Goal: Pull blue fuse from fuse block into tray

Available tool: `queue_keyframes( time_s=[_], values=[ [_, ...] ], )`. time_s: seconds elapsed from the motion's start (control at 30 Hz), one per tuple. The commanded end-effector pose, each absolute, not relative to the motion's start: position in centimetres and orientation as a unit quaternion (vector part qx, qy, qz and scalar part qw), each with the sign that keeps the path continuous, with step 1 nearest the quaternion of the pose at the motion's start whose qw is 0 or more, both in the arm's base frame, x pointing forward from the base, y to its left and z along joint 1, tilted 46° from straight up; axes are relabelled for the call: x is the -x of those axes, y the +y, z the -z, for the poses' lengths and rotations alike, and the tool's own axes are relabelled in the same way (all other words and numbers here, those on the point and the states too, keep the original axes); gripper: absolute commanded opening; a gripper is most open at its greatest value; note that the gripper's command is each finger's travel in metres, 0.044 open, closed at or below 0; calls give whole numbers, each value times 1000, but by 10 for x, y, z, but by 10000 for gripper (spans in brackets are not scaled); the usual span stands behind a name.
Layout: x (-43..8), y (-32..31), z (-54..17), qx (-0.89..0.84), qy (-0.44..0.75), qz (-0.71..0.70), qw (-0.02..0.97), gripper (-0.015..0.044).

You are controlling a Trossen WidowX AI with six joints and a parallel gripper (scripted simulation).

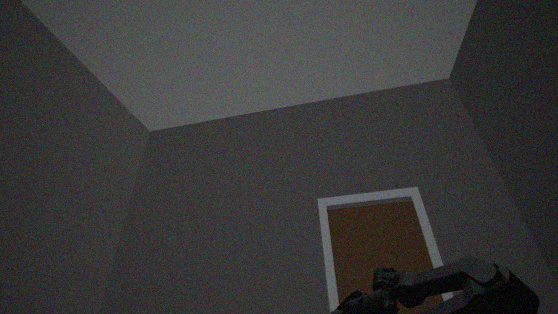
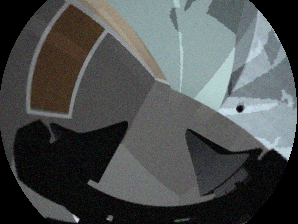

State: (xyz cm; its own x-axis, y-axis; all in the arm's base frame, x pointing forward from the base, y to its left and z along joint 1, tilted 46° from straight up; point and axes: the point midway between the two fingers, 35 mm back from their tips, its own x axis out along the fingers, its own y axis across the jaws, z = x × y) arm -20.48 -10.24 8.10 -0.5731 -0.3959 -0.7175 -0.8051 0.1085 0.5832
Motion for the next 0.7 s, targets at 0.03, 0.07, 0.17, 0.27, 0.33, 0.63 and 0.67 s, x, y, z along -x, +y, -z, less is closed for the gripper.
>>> queue_keyframes(
  time_s=[0.03, 0.07, 0.17, 0.27, 0.33, 0.63, 0.67],
  values=[
    [201, -110, -80, 437, 703, -529, 188, 347],
    [196, -119, -79, 461, 683, -539, 177, 321],
    [174, -151, -76, 541, 605, -569, 131, 242],
    [148, -179, -73, 611, 519, -592, 80, 164],
    [127, -195, -71, 653, 457, -603, 42, 111],
    [17, -238, -63, 776, 150, -593, -153, 66],
    [4, -240, -63, 783, 115, -586, -176, 66]
  ],
)
